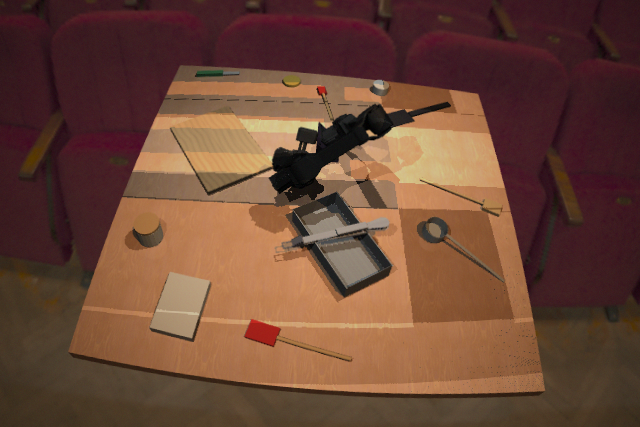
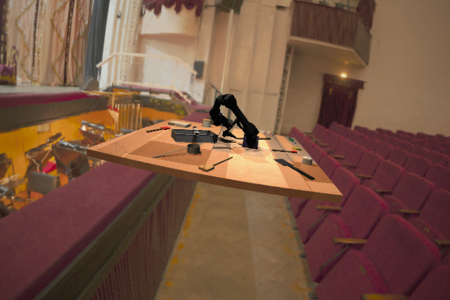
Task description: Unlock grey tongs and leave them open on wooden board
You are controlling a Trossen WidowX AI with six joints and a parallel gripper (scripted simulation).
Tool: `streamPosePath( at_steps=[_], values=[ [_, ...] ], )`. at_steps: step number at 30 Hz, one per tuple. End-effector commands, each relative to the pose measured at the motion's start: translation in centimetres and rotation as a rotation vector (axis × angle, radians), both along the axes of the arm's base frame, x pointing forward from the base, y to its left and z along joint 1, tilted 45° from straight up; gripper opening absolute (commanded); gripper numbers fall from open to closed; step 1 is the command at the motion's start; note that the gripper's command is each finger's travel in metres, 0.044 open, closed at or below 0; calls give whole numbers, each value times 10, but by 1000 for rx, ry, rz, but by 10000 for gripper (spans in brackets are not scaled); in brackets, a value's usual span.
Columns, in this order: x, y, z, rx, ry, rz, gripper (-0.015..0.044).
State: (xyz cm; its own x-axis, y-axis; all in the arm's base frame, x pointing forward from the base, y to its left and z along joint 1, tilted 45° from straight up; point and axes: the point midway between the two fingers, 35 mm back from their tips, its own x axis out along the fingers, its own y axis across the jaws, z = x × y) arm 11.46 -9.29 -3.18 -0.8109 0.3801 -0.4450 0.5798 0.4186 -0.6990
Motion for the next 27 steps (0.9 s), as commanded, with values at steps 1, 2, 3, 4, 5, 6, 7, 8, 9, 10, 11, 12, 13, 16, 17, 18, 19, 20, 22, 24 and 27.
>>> streamPosePath(
  at_steps=[1, 2, 3, 4, 5, 6, 7, 8, 9, 10, 11, 12, 13, 16, 17, 18, 19, 20, 22, 24, 27],
  values=[
    [1, 0, -1, -3, -5, -5, 374],
    [2, 0, -1, -8, -15, -14, 347],
    [4, -1, -3, -15, -31, -26, 321],
    [7, -1, -4, -24, -52, -43, 295],
    [11, -2, -6, -36, -79, -65, 269],
    [16, -3, -8, -49, -110, -89, 260],
    [21, -4, -10, -61, -145, -117, 260],
    [27, -5, -12, -73, -186, -149, 260],
    [34, -6, -14, -87, -232, -184, 260],
    [43, -10, -17, -98, -294, -206, 260],
    [53, -14, -19, -110, -362, -229, 260],
    [59, -18, -19, -117, -423, -232, 260],
    [67, -23, -20, -125, -486, -233, 260],
    [81, -38, -18, -146, -588, -169, 260],
    [84, -39, -18, -148, -606, -178, 260],
    [89, -39, -17, -151, -630, -194, 260],
    [95, -39, -17, -155, -662, -216, 260],
    [104, -40, -15, -163, -704, -238, 260],
    [125, -41, -8, -160, -813, -308, 260],
    [139, -42, -2, -177, -864, -377, 260],
    [171, -41, 12, -139, -1007, -476, 260]
  ],
)
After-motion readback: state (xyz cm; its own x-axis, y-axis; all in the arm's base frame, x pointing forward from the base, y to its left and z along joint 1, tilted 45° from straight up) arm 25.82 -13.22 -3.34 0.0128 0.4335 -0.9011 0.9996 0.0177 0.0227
